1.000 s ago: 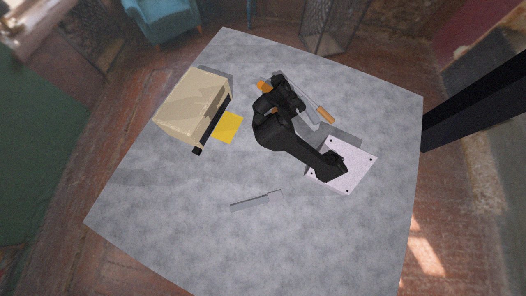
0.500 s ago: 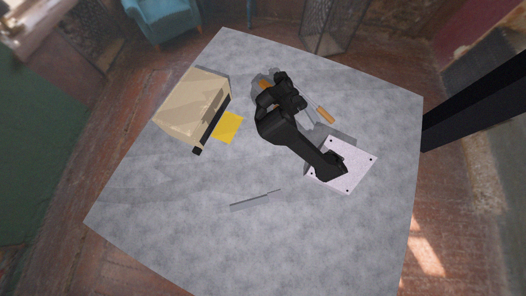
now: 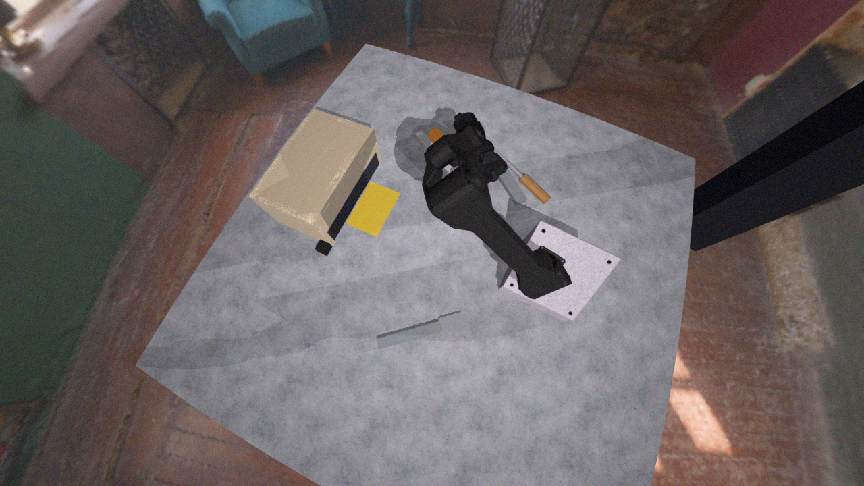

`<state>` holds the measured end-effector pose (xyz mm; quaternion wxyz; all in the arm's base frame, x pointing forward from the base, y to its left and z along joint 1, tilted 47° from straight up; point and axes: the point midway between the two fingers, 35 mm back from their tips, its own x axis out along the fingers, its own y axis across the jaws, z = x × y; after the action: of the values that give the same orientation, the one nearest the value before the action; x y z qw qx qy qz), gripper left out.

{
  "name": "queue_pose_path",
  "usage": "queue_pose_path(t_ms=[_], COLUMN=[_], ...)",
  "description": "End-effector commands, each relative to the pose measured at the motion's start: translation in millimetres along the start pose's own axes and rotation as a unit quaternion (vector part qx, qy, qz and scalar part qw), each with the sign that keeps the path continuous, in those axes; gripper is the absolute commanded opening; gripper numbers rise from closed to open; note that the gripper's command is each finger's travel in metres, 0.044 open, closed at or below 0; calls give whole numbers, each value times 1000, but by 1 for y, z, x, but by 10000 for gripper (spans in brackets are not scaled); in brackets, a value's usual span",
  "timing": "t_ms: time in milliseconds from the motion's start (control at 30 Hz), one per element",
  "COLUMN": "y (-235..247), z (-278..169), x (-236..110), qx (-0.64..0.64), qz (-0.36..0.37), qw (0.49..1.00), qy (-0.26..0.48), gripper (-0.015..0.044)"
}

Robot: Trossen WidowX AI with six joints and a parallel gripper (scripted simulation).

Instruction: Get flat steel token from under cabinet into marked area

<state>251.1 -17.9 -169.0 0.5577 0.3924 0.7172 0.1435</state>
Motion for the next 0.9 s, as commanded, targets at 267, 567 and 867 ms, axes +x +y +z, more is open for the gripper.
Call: queue_pose_path(t_ms=[267,567,867], y=[-15,-17,-17], z=[7,9,9], x=[-1,-1,-1], qx=[4,-2,-37], qz=[-3,-3,-4], qw=[1000,1000,999], qy=[-2,-2,-2], gripper=[0,0,0])
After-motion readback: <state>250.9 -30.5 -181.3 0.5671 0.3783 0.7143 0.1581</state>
